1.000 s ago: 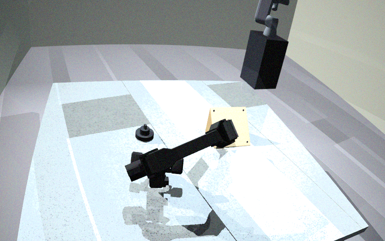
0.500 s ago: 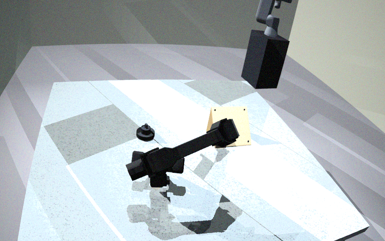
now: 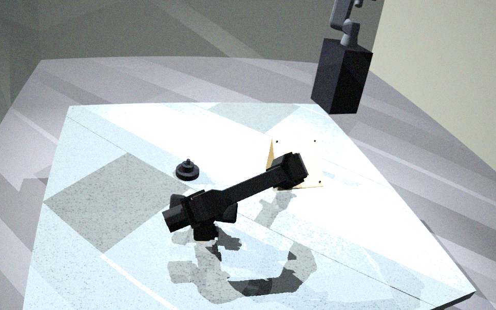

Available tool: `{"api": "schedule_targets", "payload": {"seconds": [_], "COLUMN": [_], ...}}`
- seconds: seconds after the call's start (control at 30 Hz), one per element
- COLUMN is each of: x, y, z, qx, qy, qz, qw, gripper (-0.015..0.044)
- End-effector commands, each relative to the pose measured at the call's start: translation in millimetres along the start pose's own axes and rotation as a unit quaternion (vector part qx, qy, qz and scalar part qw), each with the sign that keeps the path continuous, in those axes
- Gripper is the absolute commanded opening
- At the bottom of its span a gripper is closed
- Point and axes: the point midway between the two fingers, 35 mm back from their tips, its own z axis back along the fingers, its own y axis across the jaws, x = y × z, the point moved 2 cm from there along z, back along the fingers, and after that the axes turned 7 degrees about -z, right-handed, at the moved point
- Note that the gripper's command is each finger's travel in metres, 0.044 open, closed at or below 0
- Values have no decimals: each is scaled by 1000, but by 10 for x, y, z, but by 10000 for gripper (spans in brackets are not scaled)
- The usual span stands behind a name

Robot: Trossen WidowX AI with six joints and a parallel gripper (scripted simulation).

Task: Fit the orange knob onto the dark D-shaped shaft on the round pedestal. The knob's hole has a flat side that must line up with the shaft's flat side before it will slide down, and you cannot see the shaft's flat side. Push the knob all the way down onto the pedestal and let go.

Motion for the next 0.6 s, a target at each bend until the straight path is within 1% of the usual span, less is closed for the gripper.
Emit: {"api": "schedule_targets", "payload": {"seconds": [0.0, 0.07, 0.37, 0.43, 0.57], "x": [0, 0, -14, -124, -464], "y": [1, 1, -2, -25, -77], "z": [-1, -1, 8, 88, 386], "qx": [0, 0, 3, 21, 46], "qy": [0, 0, -5, -51, -200], "qz": [0, 0, 0, -5, -14], "qw": [1000, 1000, 1000, 998, 979], "gripper": [391, 440, 440, 440, 440]}}
